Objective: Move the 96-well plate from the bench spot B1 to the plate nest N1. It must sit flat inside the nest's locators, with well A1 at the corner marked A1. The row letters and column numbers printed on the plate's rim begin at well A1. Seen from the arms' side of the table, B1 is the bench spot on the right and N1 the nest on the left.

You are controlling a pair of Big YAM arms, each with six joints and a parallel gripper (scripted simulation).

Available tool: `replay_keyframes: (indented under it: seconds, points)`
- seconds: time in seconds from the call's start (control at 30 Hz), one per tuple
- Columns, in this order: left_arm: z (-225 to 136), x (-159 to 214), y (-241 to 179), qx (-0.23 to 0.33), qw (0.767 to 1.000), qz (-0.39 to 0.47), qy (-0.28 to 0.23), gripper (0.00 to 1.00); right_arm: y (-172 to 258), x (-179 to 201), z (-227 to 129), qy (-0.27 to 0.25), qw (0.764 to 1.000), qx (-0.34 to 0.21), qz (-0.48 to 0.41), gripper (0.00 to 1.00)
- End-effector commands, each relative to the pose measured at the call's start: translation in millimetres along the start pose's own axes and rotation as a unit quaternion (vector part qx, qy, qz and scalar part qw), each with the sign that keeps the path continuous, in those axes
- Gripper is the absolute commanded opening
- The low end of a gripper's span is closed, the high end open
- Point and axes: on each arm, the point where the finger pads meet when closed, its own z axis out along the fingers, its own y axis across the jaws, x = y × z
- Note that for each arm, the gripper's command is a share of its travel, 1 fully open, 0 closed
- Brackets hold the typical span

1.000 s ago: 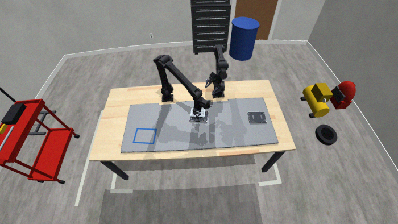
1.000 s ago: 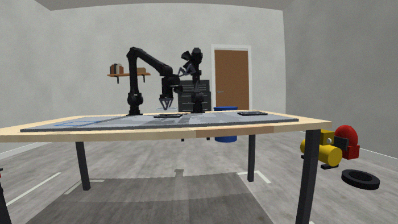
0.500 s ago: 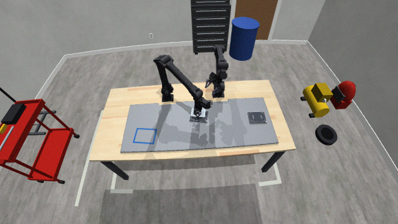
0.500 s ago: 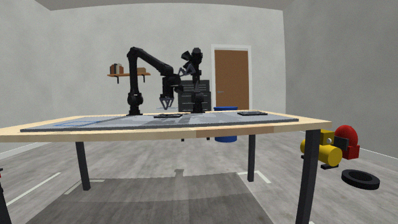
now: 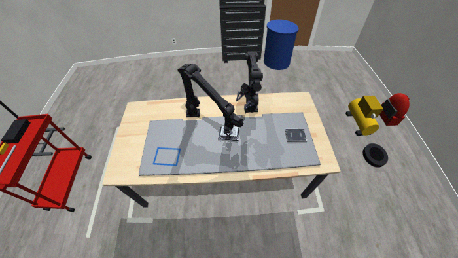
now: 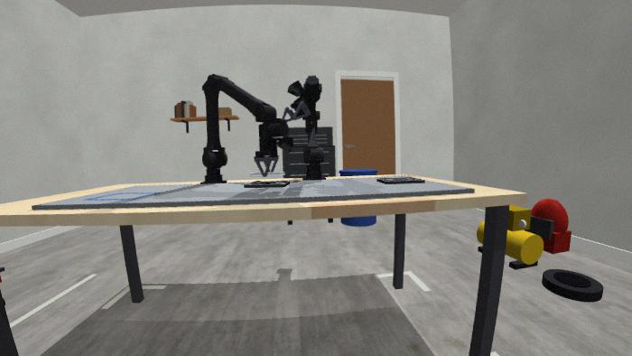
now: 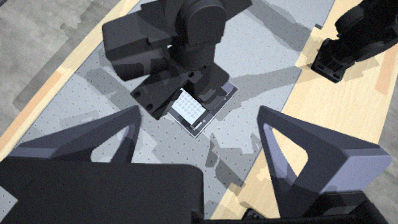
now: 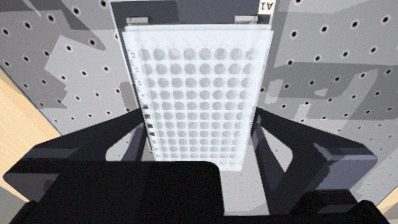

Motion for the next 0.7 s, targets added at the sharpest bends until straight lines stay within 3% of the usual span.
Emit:
replay_keyframes:
  seconds: [0.0, 0.57, 0.67]
  points:
    - [-5.4, -12.2, 3.4, -0.003, 1.0, 0.01, -0.008, 1.0, -13.0, -16.1, -17.0, -0.032, 0.999, 0.015, 0.014, 0.81]
    - [-5.4, -12.2, 3.4, -0.003, 1.0, 0.01, -0.008, 1.0, 2.2, -10.4, -11.4, -0.036, 0.999, 0.015, 0.005, 0.81]
    - [-5.4, -12.2, 3.4, -0.003, 1.0, 0.01, -0.008, 1.0, 3.8, -8.7, 3.7, -0.024, 1.0, 0.008, -0.001, 0.81]
